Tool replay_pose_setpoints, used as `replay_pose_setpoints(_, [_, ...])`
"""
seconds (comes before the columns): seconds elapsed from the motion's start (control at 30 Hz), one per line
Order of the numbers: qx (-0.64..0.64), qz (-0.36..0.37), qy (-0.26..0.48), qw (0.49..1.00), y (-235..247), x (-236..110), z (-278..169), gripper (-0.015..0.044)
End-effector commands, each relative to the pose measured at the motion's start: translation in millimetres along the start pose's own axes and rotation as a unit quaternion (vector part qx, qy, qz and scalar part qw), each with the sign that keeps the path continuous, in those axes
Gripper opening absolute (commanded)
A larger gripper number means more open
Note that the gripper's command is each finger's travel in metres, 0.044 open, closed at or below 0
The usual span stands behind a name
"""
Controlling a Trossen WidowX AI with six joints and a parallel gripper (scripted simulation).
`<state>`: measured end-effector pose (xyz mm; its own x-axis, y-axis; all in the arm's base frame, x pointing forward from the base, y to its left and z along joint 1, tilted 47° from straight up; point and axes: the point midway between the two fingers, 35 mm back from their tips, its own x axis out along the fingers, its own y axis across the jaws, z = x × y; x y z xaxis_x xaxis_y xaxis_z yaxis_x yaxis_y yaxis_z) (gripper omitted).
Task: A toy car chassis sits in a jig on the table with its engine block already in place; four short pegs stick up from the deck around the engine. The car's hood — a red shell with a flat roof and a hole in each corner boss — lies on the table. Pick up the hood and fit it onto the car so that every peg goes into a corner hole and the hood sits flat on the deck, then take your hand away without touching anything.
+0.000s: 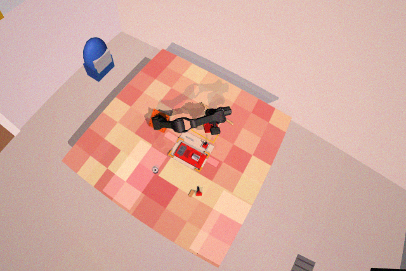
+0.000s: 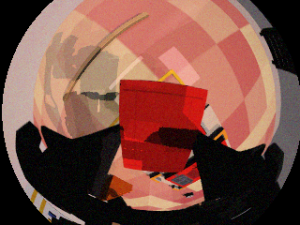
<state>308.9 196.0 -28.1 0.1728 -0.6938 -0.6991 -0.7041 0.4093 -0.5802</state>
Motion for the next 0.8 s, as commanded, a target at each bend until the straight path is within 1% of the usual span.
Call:
replay_pose_setpoints(0.0, [0.027, 0.0, -0.005, 1.0, -17, -4, -6, 0.0])
replay_pose_setpoints(0.43, [0.111, 0.004, -0.008, 0.994, -68, -8, -32, 0.0])
replay_pose_setpoints(0.77, [0.178, 0.016, -0.007, 0.984, -95, -8, -55, 0.0])
